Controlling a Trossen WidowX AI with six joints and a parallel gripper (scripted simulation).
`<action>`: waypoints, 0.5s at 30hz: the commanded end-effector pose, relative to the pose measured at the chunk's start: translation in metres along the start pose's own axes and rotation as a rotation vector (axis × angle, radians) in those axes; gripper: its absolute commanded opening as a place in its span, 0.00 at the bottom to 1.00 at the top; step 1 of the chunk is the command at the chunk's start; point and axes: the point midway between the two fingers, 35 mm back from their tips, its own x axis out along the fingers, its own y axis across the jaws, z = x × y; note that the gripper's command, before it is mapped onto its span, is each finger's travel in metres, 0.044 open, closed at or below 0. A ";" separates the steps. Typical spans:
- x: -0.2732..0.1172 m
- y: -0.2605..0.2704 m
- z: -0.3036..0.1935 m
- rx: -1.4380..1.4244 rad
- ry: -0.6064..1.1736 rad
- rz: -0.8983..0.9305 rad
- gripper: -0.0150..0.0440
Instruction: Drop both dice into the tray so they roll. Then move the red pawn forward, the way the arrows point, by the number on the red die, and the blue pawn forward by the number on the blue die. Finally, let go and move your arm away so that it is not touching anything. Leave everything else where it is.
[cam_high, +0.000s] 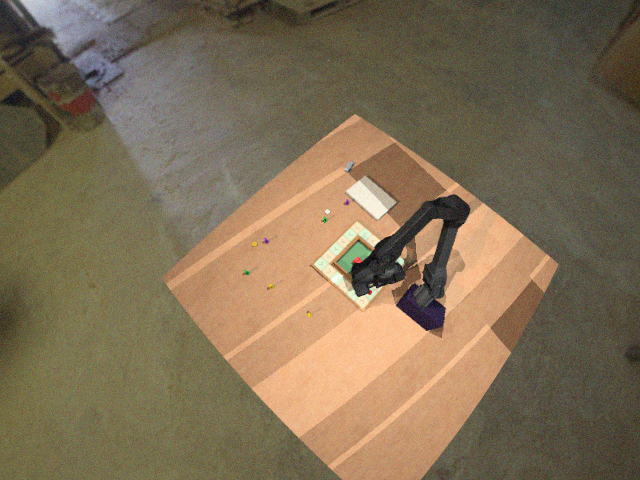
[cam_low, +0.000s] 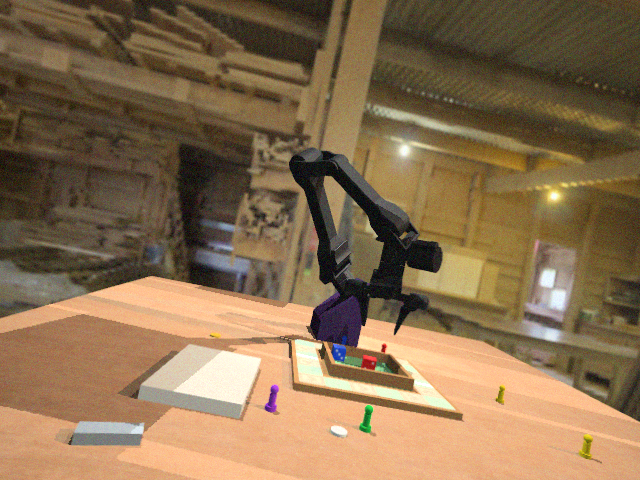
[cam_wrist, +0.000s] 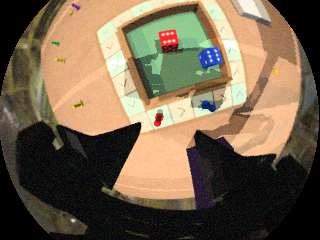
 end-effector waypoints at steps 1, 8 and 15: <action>-0.004 -0.029 0.017 -0.125 -0.004 -0.001 0.69; -0.003 -0.069 0.030 -0.306 -0.005 -0.011 0.59; 0.004 -0.069 0.030 -0.306 -0.005 -0.011 0.59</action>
